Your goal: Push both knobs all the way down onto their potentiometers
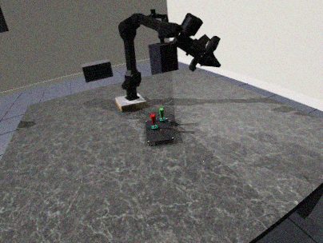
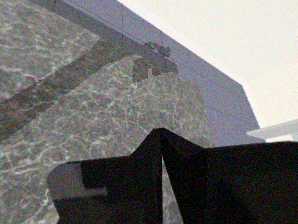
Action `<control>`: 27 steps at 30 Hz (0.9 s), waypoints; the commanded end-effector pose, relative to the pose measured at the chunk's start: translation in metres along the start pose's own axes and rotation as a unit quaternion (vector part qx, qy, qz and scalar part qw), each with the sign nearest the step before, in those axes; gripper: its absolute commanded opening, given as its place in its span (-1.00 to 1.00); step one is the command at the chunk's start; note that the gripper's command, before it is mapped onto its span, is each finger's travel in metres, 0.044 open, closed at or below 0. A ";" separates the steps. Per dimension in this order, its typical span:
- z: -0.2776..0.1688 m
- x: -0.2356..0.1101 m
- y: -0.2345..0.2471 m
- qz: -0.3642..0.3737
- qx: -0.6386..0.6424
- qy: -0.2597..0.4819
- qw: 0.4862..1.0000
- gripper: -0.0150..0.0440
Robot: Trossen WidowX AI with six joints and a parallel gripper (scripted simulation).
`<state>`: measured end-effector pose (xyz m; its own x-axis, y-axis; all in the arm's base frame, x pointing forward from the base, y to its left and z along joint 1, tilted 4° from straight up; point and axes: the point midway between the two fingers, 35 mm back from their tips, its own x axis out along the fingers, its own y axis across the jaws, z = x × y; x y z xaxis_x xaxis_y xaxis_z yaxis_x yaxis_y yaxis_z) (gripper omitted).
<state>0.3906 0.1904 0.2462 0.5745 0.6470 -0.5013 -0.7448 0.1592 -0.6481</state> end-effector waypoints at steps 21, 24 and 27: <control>-0.072 -0.018 0.011 0.007 0.372 0.139 0.918 -0.49; -0.081 -0.021 0.014 0.003 0.415 0.157 0.896 -0.49; -0.089 -0.024 0.017 -0.001 0.457 0.174 0.872 -0.49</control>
<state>0.3929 0.1192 0.1968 0.5280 0.4313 -0.7316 -0.6701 0.7408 -0.0469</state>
